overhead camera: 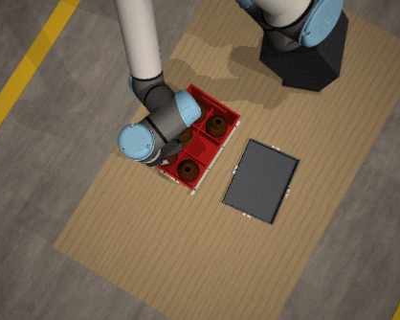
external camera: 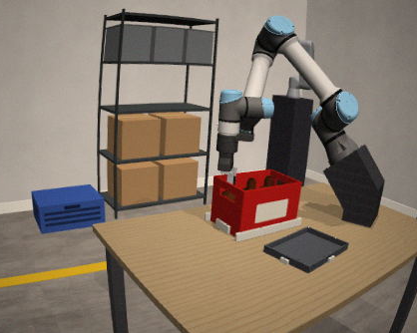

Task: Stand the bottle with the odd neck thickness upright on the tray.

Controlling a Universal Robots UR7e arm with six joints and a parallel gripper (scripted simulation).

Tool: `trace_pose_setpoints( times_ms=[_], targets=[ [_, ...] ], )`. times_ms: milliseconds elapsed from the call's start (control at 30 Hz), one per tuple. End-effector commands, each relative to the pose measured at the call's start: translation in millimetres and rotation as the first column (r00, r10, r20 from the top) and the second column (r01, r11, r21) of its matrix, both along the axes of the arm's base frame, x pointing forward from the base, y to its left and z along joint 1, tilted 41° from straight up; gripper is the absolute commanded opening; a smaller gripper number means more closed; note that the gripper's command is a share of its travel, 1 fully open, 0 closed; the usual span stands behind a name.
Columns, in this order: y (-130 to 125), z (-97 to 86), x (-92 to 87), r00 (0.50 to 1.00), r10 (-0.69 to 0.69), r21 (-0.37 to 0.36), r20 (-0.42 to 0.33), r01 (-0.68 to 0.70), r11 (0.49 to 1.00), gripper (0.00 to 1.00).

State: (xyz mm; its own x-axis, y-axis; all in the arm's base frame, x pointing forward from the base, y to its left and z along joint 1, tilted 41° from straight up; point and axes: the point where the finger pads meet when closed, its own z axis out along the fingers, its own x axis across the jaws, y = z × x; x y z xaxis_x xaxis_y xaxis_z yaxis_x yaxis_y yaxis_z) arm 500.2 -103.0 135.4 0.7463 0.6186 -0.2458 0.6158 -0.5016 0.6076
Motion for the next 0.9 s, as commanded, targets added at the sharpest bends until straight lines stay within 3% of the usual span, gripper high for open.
trace_pose_setpoints(
  times_ms=[0,33,67,867],
  targets=[
    [0.2,0.5,0.2,1.000,0.000,0.000,0.001,0.000,1.000,1.00],
    [0.2,0.5,0.2,1.000,0.000,0.000,0.001,0.000,1.000,1.00],
    [0.2,0.5,0.2,1.000,0.000,0.000,0.001,0.000,1.000,0.00],
    [0.2,0.5,0.2,1.000,0.000,0.000,0.001,0.000,1.000,0.00]
  ],
)
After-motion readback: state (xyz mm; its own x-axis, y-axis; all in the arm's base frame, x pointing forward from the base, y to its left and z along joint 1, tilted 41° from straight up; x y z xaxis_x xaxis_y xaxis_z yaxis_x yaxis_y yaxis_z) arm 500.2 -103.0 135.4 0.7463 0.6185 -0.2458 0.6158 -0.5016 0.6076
